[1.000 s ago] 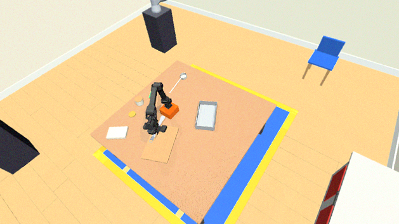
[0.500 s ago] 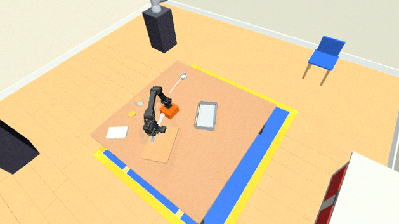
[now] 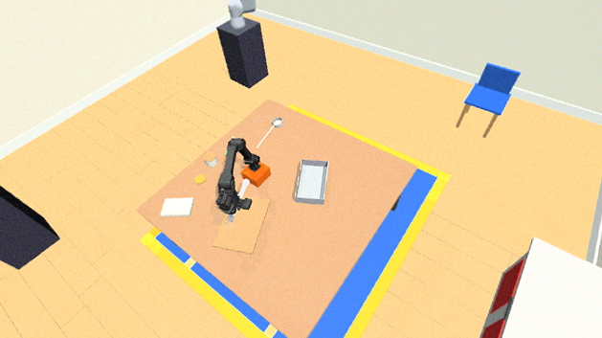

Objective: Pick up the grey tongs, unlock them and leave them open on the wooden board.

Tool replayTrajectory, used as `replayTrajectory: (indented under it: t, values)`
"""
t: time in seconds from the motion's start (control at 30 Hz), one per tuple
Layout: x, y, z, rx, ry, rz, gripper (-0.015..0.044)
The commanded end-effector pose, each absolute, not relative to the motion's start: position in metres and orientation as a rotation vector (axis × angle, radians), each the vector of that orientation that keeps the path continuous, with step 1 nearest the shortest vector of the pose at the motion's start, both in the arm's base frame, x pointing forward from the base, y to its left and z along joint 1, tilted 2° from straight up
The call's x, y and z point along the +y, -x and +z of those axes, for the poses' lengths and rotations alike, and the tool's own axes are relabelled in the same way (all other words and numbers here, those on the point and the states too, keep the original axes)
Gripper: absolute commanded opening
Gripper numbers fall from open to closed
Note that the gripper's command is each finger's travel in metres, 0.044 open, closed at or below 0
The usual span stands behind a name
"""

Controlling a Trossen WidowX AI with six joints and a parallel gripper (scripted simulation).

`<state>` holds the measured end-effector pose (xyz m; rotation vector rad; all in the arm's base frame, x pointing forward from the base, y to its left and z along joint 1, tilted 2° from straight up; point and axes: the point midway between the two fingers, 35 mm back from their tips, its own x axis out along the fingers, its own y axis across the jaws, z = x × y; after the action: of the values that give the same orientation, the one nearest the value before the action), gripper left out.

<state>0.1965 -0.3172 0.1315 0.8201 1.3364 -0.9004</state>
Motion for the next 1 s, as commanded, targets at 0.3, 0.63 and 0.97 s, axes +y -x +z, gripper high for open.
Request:
replayTrajectory:
  t: [0.3, 0.63, 0.97]
  values:
    - [-0.32, -0.198, 0.108, 1.34, -0.828, -0.899, -0.015]
    - [-0.322, -0.199, 0.092, 1.34, -0.828, -0.899, -0.015]
    - [-0.323, -0.199, 0.075, 1.34, -0.828, -0.899, -0.015]
